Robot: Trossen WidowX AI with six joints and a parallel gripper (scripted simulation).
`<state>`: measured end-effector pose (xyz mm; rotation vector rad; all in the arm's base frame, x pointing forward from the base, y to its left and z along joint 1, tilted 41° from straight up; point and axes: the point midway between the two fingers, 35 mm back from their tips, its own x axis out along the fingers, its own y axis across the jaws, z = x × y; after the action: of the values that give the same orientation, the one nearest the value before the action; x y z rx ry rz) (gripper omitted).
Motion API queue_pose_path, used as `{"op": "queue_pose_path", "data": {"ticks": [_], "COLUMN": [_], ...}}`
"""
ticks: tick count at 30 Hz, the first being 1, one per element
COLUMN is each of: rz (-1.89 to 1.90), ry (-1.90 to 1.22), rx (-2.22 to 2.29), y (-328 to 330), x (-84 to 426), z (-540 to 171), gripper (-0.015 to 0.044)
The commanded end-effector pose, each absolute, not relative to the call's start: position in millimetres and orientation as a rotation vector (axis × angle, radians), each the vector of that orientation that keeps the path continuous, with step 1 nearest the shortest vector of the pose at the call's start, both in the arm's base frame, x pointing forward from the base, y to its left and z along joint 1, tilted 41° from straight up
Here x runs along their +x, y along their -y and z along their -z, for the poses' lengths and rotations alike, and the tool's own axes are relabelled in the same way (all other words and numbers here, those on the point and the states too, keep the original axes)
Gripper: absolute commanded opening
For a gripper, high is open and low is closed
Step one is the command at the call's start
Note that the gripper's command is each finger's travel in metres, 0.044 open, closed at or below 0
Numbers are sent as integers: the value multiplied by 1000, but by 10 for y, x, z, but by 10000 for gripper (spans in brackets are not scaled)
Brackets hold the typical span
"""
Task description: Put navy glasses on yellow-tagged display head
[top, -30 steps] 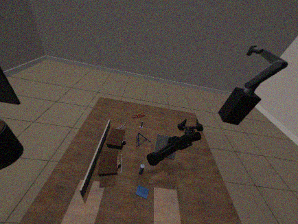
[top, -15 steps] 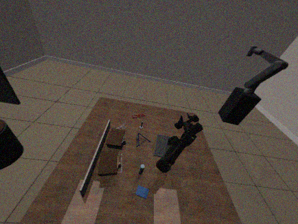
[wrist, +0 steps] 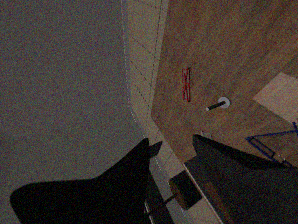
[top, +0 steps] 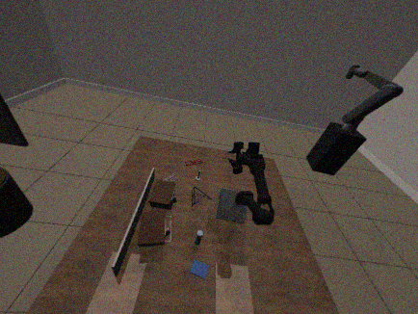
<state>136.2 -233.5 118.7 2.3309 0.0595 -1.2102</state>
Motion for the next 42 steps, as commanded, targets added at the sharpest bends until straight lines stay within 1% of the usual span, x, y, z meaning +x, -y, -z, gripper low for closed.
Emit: {"op": "queue_pose_path", "data": {"ticks": [1,6,11,15,18,22,25,42], "rz": [1150,1013,840,689,598,591,591,592], "ry": [-388,-829,-1255,-1562,-1727,-1738,-1738,-1738], "rx": [2255,2107,1891,1684,1552,1542,1542,1542], "y": [2201,1852,1283,706,330,303,303,224], "x": [1772,2349,2850,3108,3122,3120,3120,3127], "z": [-1016,-735,-367,-24,190,205,205,299], "gripper": [200,200,200,200,200,200,121,120]}}
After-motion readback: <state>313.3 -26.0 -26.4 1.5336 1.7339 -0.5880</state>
